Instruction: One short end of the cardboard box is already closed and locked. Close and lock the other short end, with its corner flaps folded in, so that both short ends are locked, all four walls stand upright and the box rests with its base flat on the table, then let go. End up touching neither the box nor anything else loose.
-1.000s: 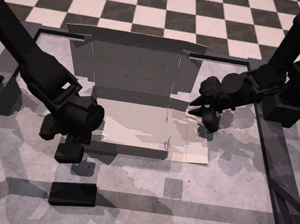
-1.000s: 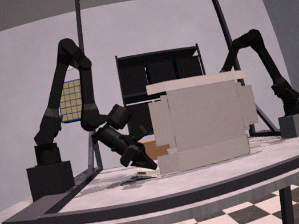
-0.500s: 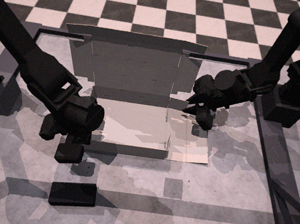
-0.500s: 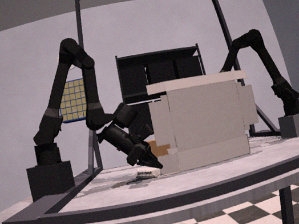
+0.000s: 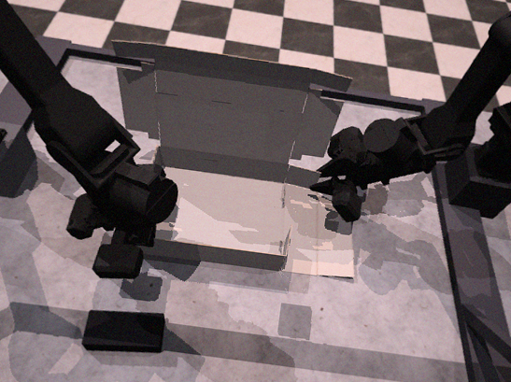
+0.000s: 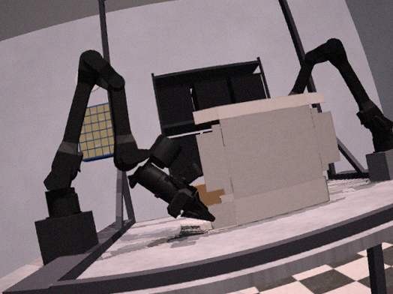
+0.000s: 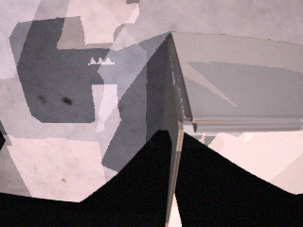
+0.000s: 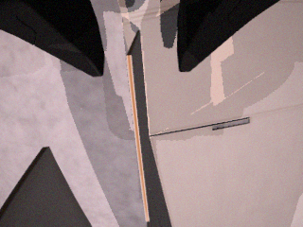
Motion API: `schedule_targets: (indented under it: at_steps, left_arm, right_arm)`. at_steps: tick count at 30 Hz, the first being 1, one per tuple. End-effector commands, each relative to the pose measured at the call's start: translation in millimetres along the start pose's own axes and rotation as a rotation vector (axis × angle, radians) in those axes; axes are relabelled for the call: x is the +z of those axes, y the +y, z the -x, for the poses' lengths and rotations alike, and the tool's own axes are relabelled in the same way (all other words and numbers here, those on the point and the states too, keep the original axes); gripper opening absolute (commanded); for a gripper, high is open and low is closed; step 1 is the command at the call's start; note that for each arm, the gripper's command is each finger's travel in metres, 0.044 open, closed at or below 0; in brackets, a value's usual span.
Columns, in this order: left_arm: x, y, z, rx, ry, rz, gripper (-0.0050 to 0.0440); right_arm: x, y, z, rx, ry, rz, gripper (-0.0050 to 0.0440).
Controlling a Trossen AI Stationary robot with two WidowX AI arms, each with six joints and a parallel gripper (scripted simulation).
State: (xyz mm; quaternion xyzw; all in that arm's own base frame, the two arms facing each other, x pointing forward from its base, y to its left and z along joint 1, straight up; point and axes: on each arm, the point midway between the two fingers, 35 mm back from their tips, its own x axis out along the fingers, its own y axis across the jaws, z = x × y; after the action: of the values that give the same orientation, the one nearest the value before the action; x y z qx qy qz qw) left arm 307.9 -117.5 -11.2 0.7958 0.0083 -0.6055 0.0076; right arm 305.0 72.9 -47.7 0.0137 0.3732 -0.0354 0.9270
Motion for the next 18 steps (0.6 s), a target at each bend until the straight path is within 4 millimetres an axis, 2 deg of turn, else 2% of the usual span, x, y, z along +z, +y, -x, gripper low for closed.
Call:
schedule_targets:
  at_steps: [1,6,7,18]
  left_arm:
    - [-4.4,2.0,4.5,0.010,0.015,-0.002,0.0004]
    - [-4.5,2.1,4.5,0.010,0.015,-0.002,0.0004]
    - [-4.5,2.1,4.5,0.010,0.015,-0.002,0.0004]
    - [-4.5,2.1,4.5,0.010,0.015,-0.002,0.0004]
  right_arm:
    - [5.2,2.5,0.4,0.011,-0.012,-0.001,0.0129]
    - [5.3,2.5,0.4,0.011,-0.012,-0.001,0.0009]
    - [5.3,2.5,0.4,0.011,-0.012,-0.001,0.0000]
    - [5.3,2.5,0.4,0.011,-0.012,-0.001,0.0000]
